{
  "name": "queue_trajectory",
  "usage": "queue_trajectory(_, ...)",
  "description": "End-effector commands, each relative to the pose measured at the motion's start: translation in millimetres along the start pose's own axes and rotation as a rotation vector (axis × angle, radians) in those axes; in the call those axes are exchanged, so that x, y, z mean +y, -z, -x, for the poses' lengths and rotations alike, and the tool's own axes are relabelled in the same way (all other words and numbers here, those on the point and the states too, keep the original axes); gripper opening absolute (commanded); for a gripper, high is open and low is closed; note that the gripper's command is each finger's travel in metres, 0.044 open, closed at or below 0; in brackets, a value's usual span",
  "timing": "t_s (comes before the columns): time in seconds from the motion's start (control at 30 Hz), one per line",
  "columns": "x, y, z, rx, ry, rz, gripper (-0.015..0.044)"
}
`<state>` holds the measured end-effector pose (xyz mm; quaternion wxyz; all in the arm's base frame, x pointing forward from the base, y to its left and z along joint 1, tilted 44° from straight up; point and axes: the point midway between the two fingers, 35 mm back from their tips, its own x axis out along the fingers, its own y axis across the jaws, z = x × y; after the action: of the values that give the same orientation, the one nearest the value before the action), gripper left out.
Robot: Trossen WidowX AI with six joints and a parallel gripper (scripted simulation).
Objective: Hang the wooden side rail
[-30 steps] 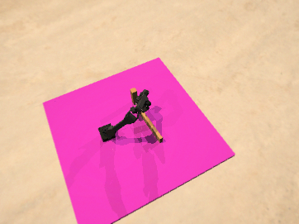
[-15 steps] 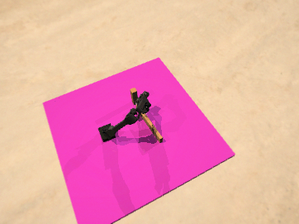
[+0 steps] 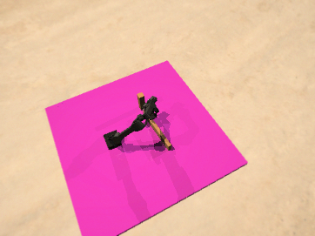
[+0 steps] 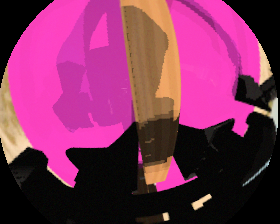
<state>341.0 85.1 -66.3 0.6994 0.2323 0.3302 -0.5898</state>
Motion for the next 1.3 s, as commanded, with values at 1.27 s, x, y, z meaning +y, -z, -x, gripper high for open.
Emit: queue_trajectory(1.27, 6.2, -0.9, 0.4, -0.004, -0.002, -0.137, 0.0000)
